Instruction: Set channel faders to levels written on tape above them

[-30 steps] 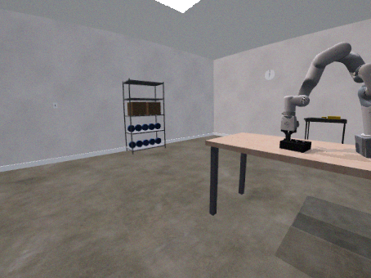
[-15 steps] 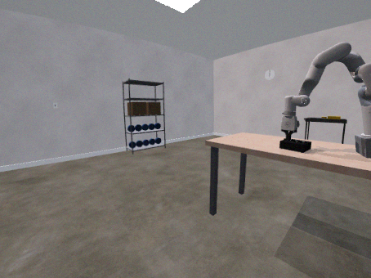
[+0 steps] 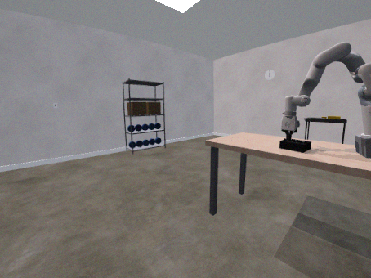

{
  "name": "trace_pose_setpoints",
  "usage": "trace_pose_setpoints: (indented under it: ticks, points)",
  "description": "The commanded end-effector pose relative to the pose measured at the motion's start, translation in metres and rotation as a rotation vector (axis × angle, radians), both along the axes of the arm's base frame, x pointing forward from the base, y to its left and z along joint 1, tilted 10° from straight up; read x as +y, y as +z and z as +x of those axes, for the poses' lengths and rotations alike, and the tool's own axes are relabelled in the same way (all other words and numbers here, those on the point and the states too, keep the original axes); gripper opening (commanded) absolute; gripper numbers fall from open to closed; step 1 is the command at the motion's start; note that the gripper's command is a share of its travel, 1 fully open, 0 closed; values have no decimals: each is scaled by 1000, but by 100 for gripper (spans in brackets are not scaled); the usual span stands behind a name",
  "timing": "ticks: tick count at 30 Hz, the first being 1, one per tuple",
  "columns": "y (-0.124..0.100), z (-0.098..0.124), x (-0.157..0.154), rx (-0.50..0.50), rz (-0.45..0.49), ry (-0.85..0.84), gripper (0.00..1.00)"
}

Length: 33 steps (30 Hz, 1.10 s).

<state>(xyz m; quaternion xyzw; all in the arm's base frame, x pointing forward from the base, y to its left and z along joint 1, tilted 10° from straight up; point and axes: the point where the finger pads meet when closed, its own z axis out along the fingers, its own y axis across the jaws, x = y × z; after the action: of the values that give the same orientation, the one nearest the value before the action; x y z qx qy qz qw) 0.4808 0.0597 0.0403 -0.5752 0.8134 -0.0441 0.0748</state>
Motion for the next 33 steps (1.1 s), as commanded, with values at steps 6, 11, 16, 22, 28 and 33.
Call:
trace_pose_setpoints:
  ticks: [6,11,16,22,28,33]
  points:
    - [1,0,-2,-4,1,0,0]
    - [1,0,-3,-4,1,0,0]
    - [1,0,-4,-4,0,0,0]
    - [1,0,-4,-4,0,0,0]
    - [1,0,-5,-4,0,0,0]
    - [1,0,-5,-4,0,0,0]
